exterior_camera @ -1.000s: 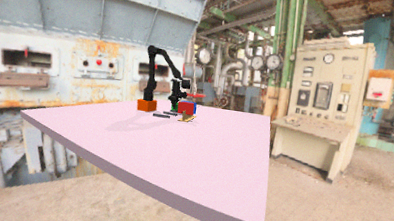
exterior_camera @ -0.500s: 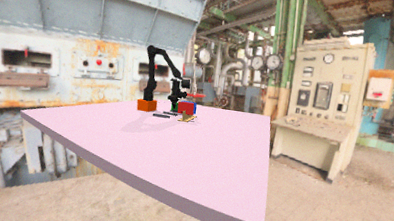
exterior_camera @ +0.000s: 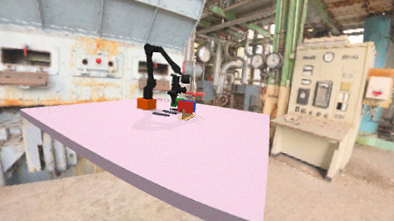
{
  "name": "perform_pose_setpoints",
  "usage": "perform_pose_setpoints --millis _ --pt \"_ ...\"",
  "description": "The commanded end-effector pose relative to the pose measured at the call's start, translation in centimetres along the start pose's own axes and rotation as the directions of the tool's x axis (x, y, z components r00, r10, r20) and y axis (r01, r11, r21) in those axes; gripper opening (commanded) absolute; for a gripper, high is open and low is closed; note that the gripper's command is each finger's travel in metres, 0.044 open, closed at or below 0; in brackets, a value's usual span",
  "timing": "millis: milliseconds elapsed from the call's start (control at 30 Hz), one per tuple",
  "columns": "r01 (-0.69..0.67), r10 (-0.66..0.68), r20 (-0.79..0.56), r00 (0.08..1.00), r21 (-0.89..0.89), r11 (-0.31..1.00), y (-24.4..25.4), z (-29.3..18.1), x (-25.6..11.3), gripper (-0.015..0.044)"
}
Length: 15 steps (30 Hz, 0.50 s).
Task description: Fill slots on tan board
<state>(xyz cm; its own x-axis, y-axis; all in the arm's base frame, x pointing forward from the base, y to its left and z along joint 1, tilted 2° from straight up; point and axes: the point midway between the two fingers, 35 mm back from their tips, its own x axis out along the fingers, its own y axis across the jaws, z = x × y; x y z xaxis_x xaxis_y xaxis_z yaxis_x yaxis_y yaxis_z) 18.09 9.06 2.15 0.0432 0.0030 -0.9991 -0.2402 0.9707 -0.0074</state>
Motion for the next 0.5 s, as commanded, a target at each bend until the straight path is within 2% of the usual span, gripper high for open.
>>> perform_pose_setpoints --millis 0,467 --pt "-0.001 0.001 0.008 1.000 -0.002 1.000 0.1 0.3 -0.8 0.0000" --pt "-0.002 0.002 0.009 1.000 -0.002 1.000 0.1 0.3 -3.5 0.0000"
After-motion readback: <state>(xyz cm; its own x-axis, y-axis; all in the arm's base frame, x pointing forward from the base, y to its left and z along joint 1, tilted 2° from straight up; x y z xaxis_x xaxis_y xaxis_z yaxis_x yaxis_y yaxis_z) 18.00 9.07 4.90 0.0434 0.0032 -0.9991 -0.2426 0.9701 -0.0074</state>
